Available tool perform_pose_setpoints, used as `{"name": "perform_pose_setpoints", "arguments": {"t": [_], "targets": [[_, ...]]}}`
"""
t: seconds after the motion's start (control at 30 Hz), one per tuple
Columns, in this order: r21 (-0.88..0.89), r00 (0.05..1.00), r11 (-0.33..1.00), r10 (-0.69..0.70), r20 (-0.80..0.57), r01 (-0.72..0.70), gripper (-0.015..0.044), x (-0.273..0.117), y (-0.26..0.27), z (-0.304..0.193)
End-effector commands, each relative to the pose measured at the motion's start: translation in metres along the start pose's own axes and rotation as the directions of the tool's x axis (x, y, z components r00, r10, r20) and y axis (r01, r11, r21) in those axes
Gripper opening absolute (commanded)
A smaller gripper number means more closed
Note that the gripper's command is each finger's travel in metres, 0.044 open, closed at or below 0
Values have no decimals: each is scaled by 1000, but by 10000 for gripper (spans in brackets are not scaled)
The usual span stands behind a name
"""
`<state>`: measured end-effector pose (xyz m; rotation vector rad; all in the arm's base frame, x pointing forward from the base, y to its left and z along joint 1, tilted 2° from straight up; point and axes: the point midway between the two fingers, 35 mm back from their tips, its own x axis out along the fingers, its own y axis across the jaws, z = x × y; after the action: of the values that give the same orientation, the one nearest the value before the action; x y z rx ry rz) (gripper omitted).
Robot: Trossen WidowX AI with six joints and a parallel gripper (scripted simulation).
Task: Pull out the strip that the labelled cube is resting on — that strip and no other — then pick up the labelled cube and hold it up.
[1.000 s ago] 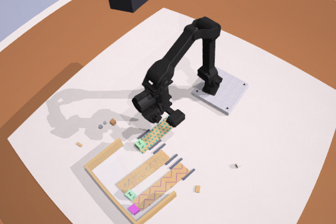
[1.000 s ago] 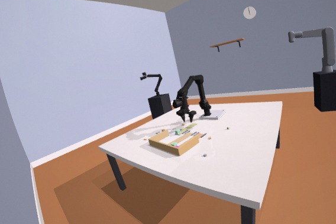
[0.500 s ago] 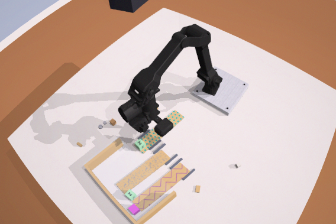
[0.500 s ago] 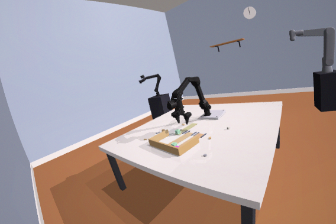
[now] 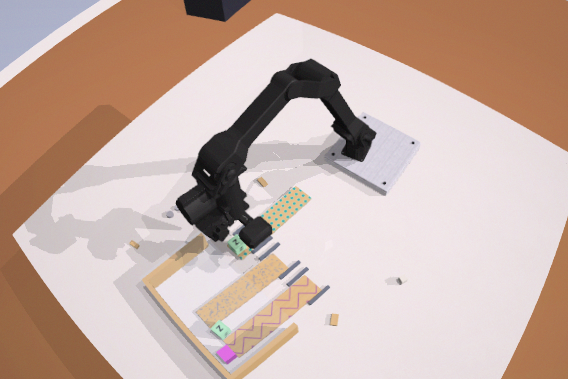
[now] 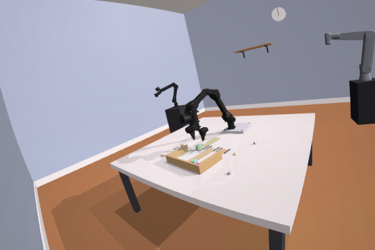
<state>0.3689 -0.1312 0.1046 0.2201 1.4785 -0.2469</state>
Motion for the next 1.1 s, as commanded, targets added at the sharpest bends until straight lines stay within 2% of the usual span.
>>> {"name": "perform_pose_setpoints", "arguments": {"t": [0.0, 0.03, 0.27, 0.3, 1.07], "targets": [[5, 1000, 1000, 3, 1, -3, 440, -1, 1, 15], [5, 1000, 1000, 3, 1, -3, 440, -2, 2, 16], [5, 1000, 1000, 3, 1, -3, 256, 7, 2, 16], [5, 1000, 1000, 3, 1, -3, 250, 9, 2, 17], [5, 1000, 1000, 3, 1, -3, 250, 46, 2, 17]]}}
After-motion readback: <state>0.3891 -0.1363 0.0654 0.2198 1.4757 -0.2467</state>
